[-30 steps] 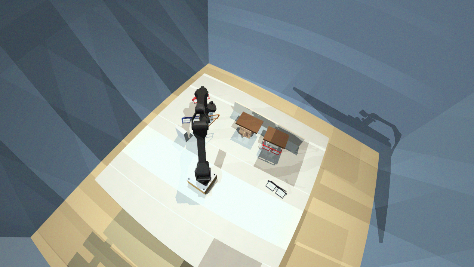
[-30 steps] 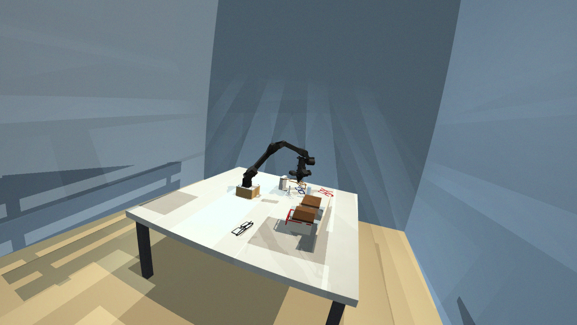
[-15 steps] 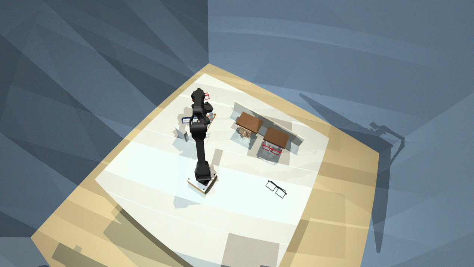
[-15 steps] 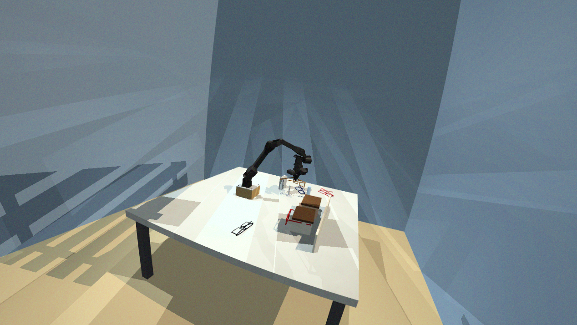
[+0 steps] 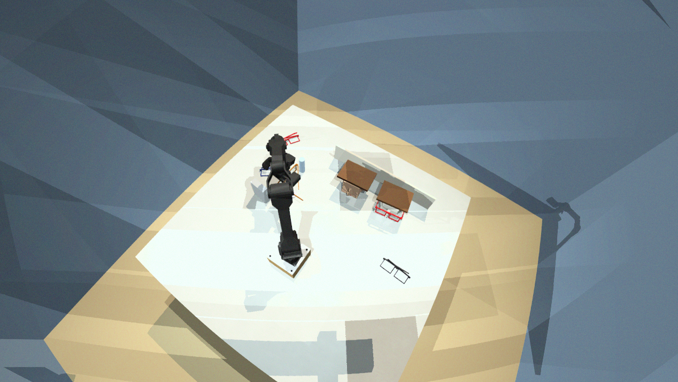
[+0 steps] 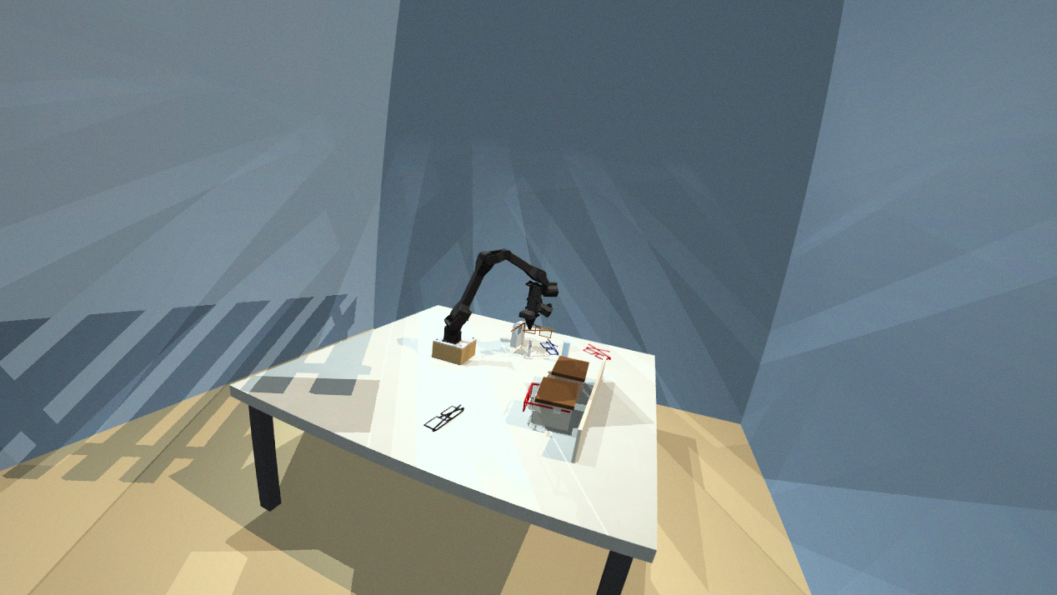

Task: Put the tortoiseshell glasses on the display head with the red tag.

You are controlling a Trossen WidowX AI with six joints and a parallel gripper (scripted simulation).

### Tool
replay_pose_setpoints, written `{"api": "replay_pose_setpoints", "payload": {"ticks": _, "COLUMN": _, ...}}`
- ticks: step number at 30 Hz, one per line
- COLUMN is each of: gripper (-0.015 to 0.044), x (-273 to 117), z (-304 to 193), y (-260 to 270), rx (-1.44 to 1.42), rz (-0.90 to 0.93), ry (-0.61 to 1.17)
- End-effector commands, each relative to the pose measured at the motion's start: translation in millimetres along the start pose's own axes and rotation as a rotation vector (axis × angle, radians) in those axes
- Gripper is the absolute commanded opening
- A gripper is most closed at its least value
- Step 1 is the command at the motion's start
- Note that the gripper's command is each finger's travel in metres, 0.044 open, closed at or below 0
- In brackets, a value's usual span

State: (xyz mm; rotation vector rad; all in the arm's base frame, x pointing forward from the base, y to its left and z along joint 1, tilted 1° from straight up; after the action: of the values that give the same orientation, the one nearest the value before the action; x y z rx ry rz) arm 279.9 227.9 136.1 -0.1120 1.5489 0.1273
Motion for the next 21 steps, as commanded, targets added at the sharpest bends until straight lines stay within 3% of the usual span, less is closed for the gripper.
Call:
{"api": "replay_pose_setpoints", "payload": {"ticks": 1, "gripper": 0.0, "x": 0, "z": -15, "y": -1, "rx": -0.13, "rz": 0.003, "ry": -0.001}}
{"api": "replay_pose_setpoints", "payload": {"ticks": 12, "gripper": 0.0, "x": 6, "z": -36, "y": -2, "rx": -0.303, "rz": 0.003, "ry": 0.001}}
{"api": "replay_pose_setpoints", "payload": {"ticks": 21, "gripper": 0.0, "x": 50, "z": -35, "y": -2, "rx": -0.303, "rz": 0.003, "ry": 0.001}}
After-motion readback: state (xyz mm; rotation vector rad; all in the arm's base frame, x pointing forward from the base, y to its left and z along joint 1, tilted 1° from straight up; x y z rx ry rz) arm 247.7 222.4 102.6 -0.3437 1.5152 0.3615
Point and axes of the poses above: the point midway between the two fingers, 35 mm back from their tips, its own x axis out along the fingers, its own y axis across the jaws, z = x × y, the point moved 5 cm from there along -x, back along the fingers, and after that the axes turned 15 degrees about -x, right-handed, at the moved point
